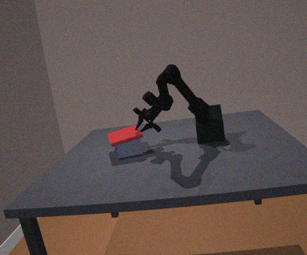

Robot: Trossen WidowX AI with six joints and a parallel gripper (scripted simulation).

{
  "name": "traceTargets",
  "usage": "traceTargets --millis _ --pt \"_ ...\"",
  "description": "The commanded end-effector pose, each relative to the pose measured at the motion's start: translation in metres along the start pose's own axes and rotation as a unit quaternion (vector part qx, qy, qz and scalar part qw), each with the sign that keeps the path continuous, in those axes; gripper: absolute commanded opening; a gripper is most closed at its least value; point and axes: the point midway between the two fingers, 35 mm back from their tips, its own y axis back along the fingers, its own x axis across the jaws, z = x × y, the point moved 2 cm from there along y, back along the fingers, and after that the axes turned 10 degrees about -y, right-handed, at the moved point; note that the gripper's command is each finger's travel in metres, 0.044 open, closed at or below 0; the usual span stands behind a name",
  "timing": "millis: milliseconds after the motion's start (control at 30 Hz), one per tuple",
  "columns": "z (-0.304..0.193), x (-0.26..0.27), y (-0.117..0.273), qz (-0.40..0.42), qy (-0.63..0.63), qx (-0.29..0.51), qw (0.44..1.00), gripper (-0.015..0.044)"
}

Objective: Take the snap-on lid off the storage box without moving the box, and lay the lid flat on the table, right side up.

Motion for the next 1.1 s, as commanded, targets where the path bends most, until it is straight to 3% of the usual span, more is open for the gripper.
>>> traceTargets --millis 0,1067 --pt "0.0 0.0 -0.001 0.0 0.0 0.0 1.0 0.0" --pt "-0.005 0.031 0.017 -0.001 -0.001 -0.001 1.0 0.0"
